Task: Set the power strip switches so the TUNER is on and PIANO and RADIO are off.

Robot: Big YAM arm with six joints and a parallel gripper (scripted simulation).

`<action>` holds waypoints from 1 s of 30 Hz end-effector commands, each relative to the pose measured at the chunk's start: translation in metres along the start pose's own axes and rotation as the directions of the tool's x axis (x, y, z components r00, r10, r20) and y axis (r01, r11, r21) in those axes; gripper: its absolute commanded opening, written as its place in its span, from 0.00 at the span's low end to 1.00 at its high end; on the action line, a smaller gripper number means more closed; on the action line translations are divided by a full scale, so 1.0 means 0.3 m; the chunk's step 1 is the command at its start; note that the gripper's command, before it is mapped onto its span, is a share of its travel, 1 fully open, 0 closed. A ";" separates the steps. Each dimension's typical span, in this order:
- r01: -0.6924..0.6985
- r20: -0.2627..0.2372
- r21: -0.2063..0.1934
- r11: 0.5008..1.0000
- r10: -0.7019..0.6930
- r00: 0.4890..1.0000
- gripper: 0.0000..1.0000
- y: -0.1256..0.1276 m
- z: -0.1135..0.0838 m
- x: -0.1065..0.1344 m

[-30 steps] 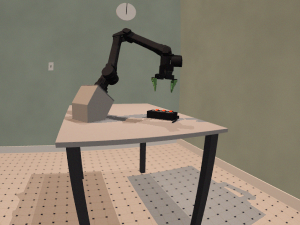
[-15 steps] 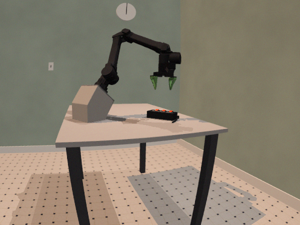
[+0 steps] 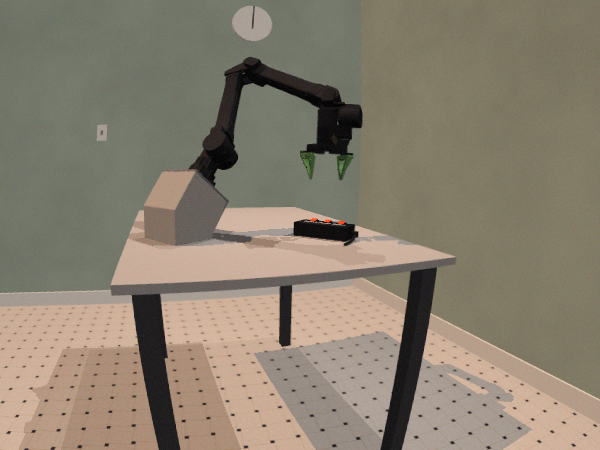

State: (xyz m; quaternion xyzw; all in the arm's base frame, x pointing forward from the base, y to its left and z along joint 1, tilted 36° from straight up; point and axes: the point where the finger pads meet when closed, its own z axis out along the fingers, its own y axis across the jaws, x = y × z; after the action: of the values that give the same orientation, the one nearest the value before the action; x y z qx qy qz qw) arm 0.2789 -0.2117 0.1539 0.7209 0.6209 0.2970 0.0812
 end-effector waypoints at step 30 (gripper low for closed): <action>0.663 0.034 -0.012 0.748 -0.663 0.748 0.00 0.260 0.212 0.020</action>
State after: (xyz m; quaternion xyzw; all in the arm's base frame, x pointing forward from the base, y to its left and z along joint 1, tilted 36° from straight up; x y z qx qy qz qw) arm 0.3745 -0.1964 0.1271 0.4657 0.8299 0.2519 0.1759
